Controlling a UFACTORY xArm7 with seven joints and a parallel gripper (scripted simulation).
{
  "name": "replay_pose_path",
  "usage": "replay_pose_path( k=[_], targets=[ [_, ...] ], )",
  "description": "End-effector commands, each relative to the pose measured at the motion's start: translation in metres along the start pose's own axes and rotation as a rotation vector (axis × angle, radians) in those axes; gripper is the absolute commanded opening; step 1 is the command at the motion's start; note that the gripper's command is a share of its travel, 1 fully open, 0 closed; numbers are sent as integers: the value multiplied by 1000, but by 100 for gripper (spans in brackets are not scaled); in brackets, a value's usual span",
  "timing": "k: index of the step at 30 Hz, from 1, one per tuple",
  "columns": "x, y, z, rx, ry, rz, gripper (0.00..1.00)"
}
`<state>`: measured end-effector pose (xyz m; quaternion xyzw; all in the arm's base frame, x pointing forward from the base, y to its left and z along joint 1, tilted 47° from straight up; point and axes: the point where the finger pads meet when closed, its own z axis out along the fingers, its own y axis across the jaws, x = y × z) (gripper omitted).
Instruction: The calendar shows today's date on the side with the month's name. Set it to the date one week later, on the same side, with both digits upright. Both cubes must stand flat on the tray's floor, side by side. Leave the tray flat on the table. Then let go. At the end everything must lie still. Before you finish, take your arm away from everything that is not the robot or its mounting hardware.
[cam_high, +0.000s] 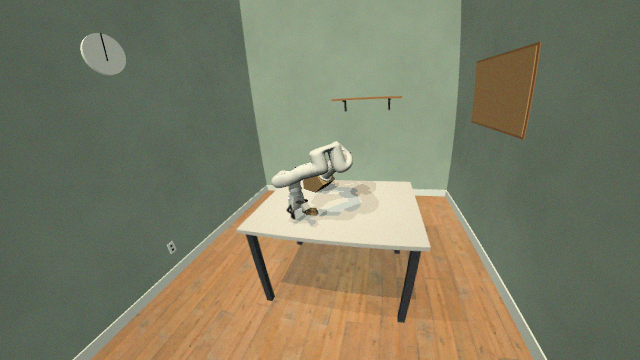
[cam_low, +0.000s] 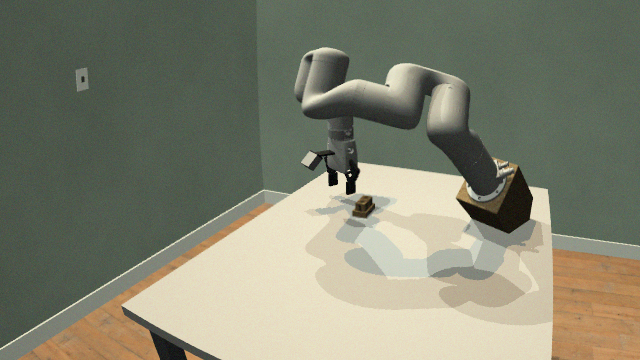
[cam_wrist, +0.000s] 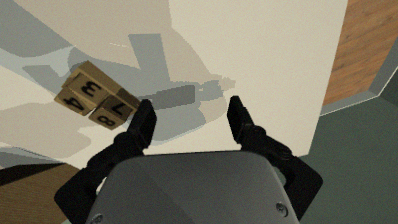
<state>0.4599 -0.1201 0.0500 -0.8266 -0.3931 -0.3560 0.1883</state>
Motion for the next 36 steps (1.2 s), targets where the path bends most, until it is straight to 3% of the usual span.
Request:
replay_pose_path(
  k=[1,26,36],
  targets=[
    [0,1,-2,-4,-1,0,100],
    [0,1,-2,-4,-1,0,100],
    [0,1,-18,-4,-1,0,100]
  ],
)
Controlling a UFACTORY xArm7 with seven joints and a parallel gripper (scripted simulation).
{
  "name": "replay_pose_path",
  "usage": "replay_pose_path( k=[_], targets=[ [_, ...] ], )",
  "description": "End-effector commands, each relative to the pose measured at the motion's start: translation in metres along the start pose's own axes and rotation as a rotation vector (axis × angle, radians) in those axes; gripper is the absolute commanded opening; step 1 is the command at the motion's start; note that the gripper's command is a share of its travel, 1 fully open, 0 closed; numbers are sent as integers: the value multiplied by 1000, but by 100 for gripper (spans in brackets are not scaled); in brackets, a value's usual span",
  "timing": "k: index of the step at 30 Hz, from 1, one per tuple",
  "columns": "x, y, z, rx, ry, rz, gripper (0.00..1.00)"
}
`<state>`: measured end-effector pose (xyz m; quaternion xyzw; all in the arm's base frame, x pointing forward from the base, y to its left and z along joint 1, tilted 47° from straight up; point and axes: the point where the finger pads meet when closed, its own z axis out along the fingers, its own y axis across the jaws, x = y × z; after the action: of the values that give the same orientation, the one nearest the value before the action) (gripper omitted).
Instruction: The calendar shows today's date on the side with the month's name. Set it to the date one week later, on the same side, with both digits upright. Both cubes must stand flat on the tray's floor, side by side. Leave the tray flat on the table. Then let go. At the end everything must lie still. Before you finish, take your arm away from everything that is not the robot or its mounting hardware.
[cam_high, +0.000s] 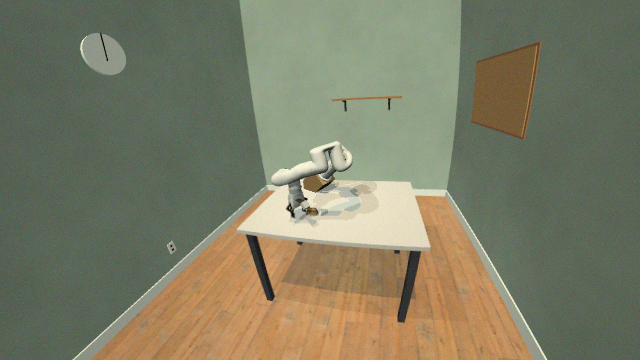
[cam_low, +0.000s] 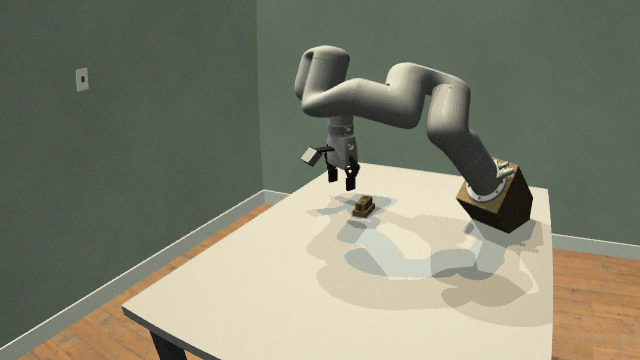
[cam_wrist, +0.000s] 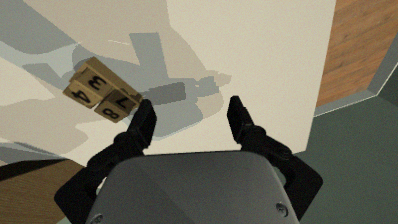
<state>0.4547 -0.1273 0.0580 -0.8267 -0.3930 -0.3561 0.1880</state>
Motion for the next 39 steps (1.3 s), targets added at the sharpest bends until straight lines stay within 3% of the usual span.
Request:
replay_pose_path(
  k=[1,7,13,16,22,28,36,39],
  targets=[
    [0,1,-6,-3,-1,0,100],
    [-1,1,-8,-3,-1,14,100],
    [-4,-2,-8,-3,0,247,100],
    [-19,-18,-8,-3,0,262,100],
    [-21,-20,-8,-3,0,278,100],
    [-25,-25,-8,-3,0,519,100],
    [-41,-41,-8,-3,0,526,100],
    [-42,-42,-8,-2,0,615,100]
  ],
)
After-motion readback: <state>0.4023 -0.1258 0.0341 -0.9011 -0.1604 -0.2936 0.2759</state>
